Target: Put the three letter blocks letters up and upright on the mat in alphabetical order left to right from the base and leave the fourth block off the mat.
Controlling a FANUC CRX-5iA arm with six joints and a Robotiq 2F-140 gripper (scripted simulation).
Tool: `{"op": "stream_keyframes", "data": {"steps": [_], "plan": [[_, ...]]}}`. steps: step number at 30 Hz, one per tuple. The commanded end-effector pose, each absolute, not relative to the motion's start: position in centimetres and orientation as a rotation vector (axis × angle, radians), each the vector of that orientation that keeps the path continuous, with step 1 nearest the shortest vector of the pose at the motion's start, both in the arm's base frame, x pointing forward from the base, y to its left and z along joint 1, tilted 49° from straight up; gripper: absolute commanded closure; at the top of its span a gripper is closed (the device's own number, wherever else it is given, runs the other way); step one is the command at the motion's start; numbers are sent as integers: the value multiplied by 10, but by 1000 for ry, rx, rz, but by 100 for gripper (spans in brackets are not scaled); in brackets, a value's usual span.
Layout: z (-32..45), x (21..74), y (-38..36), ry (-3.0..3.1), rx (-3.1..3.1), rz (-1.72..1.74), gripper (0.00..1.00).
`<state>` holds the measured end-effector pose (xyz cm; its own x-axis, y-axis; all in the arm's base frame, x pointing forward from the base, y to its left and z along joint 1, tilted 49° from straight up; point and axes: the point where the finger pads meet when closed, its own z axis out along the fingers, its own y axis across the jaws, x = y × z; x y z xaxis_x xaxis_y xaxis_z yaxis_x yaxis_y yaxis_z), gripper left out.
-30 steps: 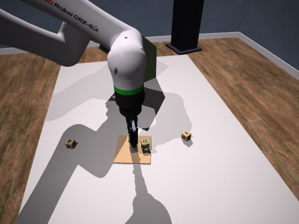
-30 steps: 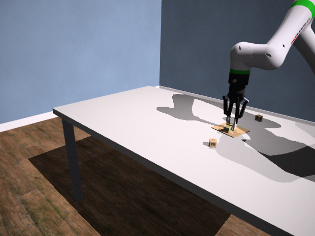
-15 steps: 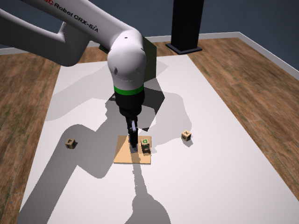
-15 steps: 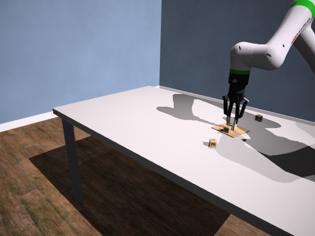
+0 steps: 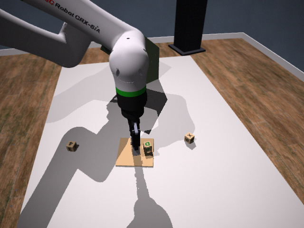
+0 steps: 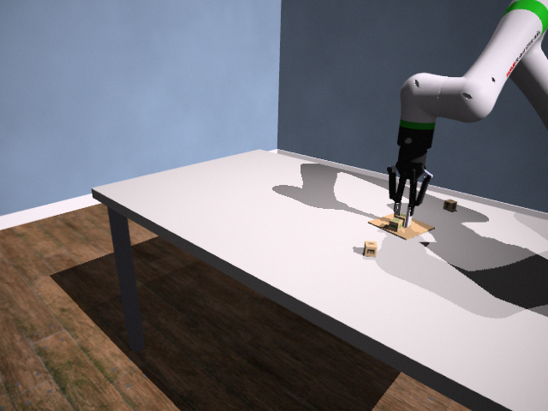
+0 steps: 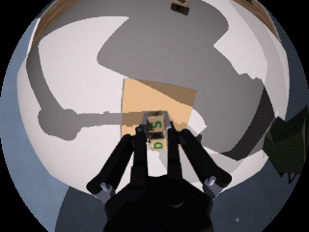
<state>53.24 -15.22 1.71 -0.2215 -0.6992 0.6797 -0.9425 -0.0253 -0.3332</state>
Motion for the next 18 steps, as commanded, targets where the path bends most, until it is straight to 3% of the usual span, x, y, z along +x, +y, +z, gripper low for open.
{"op": "stream_keyframes", "data": {"steps": [1, 8, 18], "plan": [[17, 533, -152, -1945, 1727, 1102, 84], [17, 533, -152, -1945, 1727, 1102, 84], [17, 533, -152, -1945, 1727, 1102, 74]]}}
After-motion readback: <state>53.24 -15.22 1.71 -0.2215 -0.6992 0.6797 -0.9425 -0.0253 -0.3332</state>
